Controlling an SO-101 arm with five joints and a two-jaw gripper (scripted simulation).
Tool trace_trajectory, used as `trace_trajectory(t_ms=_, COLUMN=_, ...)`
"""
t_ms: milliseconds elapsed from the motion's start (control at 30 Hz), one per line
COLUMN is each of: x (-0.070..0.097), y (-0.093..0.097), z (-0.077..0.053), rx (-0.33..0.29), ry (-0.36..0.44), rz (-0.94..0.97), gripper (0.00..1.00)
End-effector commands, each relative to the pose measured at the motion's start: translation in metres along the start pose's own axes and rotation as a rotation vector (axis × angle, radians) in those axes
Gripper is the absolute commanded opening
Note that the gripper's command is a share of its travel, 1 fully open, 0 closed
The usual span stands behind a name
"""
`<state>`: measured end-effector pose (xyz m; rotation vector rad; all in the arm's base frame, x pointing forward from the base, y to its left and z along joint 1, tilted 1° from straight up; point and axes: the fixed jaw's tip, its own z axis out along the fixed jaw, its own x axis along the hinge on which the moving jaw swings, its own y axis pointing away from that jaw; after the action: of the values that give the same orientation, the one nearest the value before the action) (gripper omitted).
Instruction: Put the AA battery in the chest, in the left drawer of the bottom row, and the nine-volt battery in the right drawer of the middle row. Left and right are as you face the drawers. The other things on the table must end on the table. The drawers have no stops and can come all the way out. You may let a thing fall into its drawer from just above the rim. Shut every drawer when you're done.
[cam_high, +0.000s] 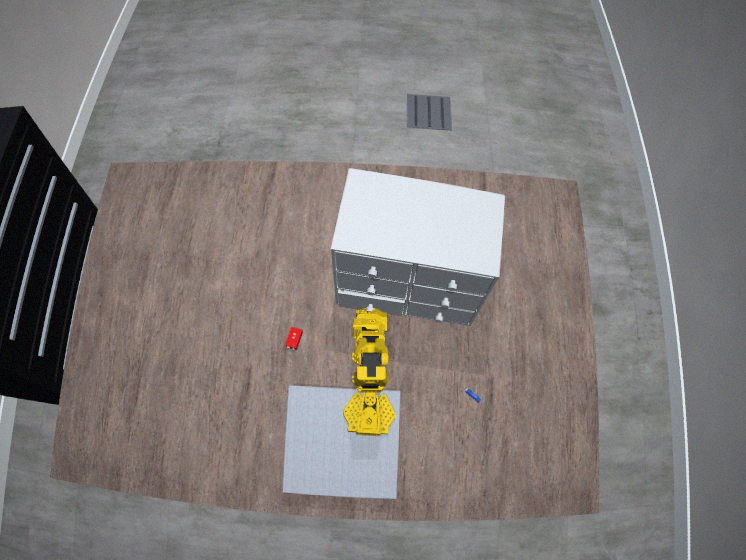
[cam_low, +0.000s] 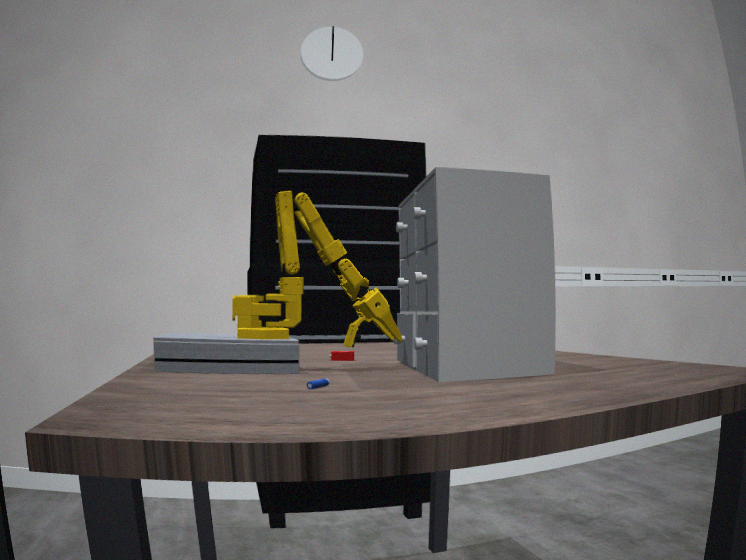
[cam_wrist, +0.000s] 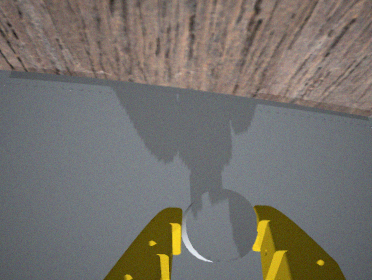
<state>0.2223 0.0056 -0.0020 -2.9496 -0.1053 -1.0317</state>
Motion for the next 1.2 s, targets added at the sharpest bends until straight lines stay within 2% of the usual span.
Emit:
trace_trajectory(t_ms=0, x=0.0034, y=0.0008, z=0.0024, rx=0.0, ry=0.0, rz=0.013, gripper=0.0)
trace_trajectory(t_ms=233, x=0.0075, y=0.0018, z=0.0057, rx=-0.003, ry=0.0, rz=0.016, gripper=0.0)
trace_trajectory(t_ms=967, x=0.0053, y=0.0001, z=0.0038, rx=0.002, ry=0.0, rz=0.005, gripper=0.0)
trace_trajectory(t_ms=1167, x=0.0053, y=0.0001, z=0.0038, rx=0.002, ry=0.0, rz=0.005, gripper=0.05)
